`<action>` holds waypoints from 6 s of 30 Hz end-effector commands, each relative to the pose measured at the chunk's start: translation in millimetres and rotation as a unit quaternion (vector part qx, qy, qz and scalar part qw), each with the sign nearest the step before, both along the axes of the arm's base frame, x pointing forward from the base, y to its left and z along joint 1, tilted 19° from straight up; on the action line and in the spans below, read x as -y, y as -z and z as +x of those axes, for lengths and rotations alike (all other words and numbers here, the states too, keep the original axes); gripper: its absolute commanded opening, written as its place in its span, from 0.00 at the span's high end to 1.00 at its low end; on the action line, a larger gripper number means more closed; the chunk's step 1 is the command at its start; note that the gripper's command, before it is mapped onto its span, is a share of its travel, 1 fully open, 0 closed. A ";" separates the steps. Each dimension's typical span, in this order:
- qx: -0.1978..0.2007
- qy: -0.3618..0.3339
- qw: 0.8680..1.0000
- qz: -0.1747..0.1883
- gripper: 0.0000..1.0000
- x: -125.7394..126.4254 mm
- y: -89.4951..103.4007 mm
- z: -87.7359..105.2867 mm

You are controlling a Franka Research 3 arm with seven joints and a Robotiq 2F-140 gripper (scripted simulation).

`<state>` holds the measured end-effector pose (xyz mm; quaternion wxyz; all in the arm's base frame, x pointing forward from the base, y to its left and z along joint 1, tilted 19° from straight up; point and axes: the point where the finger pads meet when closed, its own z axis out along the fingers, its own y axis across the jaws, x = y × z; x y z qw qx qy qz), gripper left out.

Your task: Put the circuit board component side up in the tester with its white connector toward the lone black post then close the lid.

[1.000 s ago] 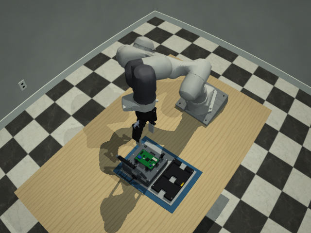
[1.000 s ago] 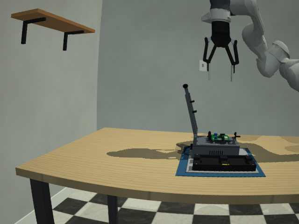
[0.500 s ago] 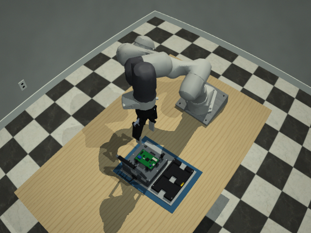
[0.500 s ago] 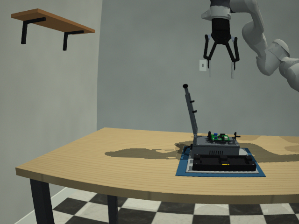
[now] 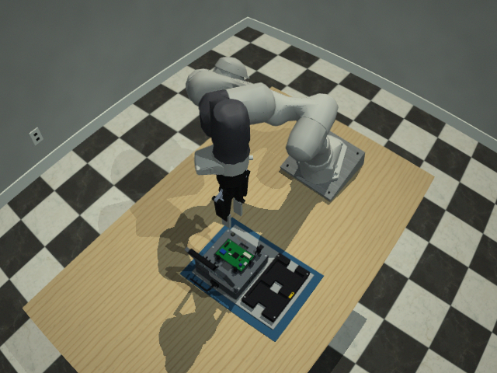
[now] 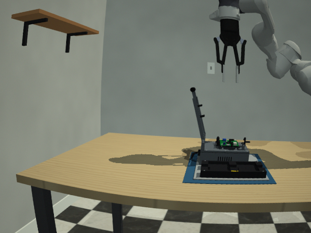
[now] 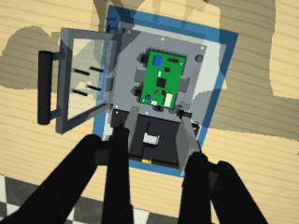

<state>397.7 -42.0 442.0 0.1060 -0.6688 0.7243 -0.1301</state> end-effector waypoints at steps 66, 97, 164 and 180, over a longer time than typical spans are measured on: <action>-0.001 -0.003 1.000 -0.001 0.70 7.1 -47.9 134.3; -0.001 -0.003 1.000 -0.001 0.70 7.3 -45.9 135.8; -0.001 -0.003 1.000 -0.001 0.70 7.4 -42.8 137.0; -0.001 -0.003 1.000 -0.001 0.70 8.5 -27.1 142.9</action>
